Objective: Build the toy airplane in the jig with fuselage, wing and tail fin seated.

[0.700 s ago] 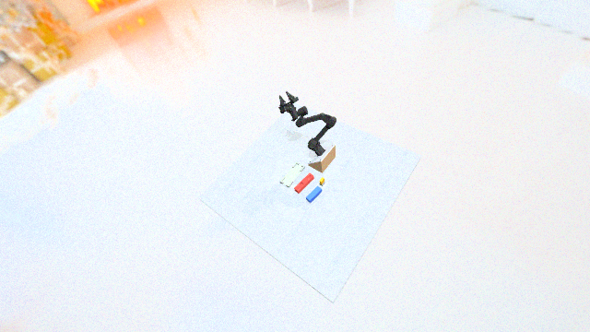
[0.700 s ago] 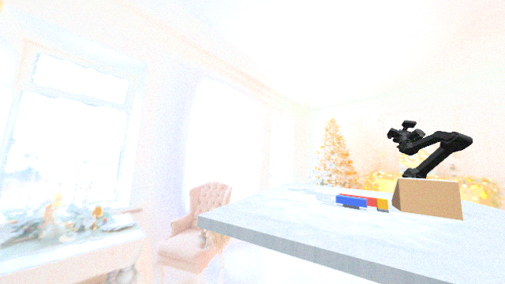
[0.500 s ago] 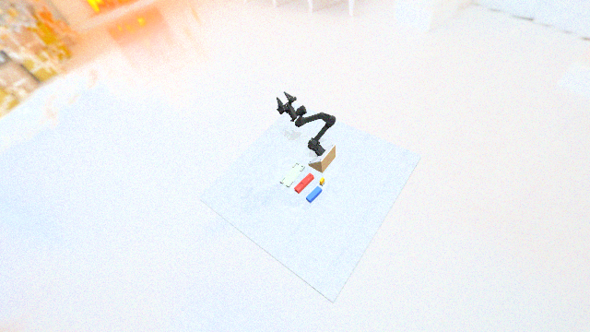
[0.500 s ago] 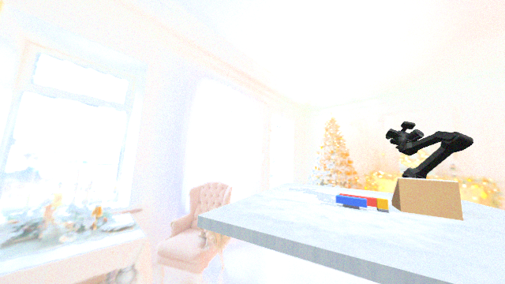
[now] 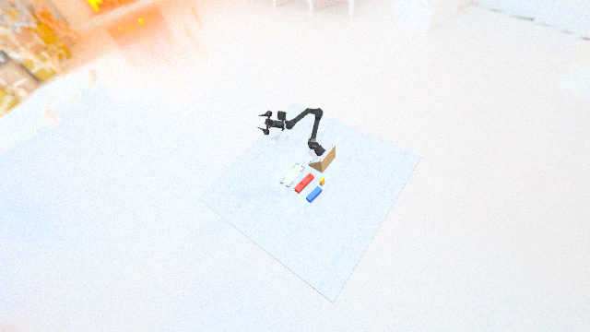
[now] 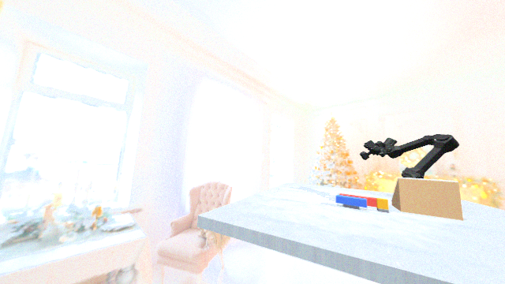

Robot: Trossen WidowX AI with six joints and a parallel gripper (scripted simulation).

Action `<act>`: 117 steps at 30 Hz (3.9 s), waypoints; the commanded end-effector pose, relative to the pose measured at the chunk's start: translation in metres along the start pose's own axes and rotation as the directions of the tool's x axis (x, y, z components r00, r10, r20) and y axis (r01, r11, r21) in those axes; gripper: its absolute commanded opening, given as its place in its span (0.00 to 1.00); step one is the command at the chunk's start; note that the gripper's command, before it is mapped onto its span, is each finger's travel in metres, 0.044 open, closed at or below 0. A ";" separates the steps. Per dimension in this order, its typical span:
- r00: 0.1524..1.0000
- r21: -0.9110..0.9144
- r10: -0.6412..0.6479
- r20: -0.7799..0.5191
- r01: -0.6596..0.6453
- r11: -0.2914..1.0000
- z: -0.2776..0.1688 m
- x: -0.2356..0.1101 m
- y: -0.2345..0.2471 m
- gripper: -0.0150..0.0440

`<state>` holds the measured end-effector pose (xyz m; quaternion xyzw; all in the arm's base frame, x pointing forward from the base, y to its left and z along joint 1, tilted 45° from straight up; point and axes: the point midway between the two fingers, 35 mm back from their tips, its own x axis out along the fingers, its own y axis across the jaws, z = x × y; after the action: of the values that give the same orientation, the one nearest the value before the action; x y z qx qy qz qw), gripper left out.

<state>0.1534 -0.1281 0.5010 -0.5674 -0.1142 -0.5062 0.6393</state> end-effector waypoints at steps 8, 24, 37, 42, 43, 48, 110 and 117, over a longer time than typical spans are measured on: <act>0.818 0.426 0.575 -0.025 -0.511 0.746 0.026 -0.005 0.173 1.00; 0.046 0.700 0.978 -0.206 -0.691 0.180 0.085 -0.186 0.358 1.00; -0.182 0.482 0.654 -0.734 -0.818 0.314 0.079 -0.376 0.350 1.00; -0.123 0.402 0.603 -0.788 -0.845 0.354 0.077 -0.389 0.341 1.00; -0.123 0.402 0.603 -0.788 -0.845 0.354 0.077 -0.389 0.341 1.00; -0.123 0.403 0.603 -0.788 -0.844 0.353 0.062 -0.391 0.354 1.00; -0.118 0.399 0.602 -0.790 -0.845 0.357 -0.016 -0.402 0.411 0.48; -0.122 0.402 0.604 -0.788 -0.844 0.354 -0.002 -0.401 0.405 0.25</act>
<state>0.2770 0.0055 -0.0405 -0.2599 0.6264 -0.2765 0.6809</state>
